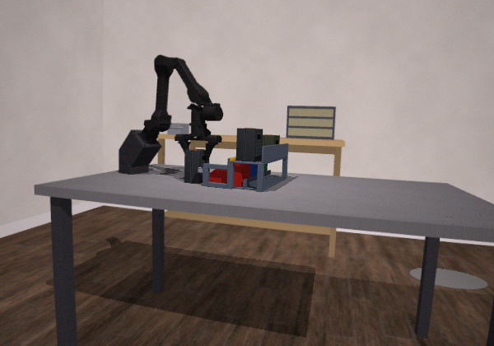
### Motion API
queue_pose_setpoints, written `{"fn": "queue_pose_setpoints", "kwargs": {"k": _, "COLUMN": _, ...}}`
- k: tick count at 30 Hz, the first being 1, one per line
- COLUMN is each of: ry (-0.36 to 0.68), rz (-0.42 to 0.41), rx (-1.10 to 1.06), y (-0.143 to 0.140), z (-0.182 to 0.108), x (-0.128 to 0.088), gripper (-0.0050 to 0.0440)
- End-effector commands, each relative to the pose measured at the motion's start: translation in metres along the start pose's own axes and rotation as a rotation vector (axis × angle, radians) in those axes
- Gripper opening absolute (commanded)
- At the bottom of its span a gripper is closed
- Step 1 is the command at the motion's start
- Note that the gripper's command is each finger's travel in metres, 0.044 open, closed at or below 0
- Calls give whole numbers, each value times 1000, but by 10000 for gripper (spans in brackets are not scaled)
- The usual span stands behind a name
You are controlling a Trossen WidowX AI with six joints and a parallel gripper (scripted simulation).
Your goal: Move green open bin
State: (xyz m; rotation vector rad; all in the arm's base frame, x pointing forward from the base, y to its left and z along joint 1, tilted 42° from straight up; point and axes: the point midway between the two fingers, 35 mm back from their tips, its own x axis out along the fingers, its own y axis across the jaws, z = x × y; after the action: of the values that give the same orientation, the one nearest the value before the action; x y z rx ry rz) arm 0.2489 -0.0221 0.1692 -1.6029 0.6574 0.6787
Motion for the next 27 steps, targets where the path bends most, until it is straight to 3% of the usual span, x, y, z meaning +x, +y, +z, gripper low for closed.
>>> {"fn": "queue_pose_setpoints", "kwargs": {"k": 1, "ry": 4, "rz": -18, "rx": -1, "y": -4, "z": -1, "x": -4, "gripper": 425}}
{"fn": "queue_pose_setpoints", "kwargs": {"k": 8, "ry": 4, "rz": -18, "rx": -1, "y": -4, "z": -1, "x": -4, "gripper": 425}}
{"fn": "queue_pose_setpoints", "kwargs": {"k": 13, "ry": 3, "rz": -14, "rx": 4, "y": -17, "z": 47, "x": -2, "gripper": 425}}
{"fn": "queue_pose_setpoints", "kwargs": {"k": 25, "ry": 3, "rz": -14, "rx": 4, "y": -17, "z": 47, "x": -2, "gripper": 425}}
{"fn": "queue_pose_setpoints", "kwargs": {"k": 27, "ry": 1, "rz": -15, "rx": 3, "y": -21, "z": 65, "x": -1, "gripper": 425}}
